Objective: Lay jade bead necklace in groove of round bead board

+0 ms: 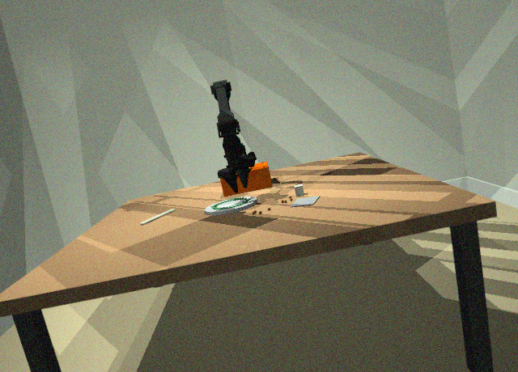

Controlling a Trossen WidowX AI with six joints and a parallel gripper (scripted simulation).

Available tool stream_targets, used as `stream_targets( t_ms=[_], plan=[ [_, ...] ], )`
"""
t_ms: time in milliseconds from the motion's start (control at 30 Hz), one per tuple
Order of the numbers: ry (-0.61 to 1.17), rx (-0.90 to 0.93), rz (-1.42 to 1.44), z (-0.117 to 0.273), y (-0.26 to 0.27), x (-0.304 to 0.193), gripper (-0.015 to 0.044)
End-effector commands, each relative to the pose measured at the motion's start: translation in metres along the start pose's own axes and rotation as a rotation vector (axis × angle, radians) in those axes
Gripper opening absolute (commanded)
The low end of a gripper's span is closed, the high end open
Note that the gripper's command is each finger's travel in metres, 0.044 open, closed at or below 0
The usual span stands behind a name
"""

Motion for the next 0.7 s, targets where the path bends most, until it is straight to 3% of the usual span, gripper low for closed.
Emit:
stream_targets(
  t_ms=[0, 67, 667],
  plan=[
    [-0.002, -0.003, 0.013, 0.002, 0.000, -0.001, 0.0151],
    [-0.002, -0.003, 0.013, -0.005, 0.000, -0.001, 0.0120],
    [-0.004, -0.005, 0.011, -0.023, -0.001, 0.000, 0.0120]
  ],
)
Point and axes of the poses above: the point midway between the two fingers, 35 mm back from their tips, its own z axis back along the fingers, its own y axis across the jaws, x = y × z, the point moved 8 cm from there along z, back along the fingers, and after that the axes turned 11 degrees about -z, right-handed, at the moved point
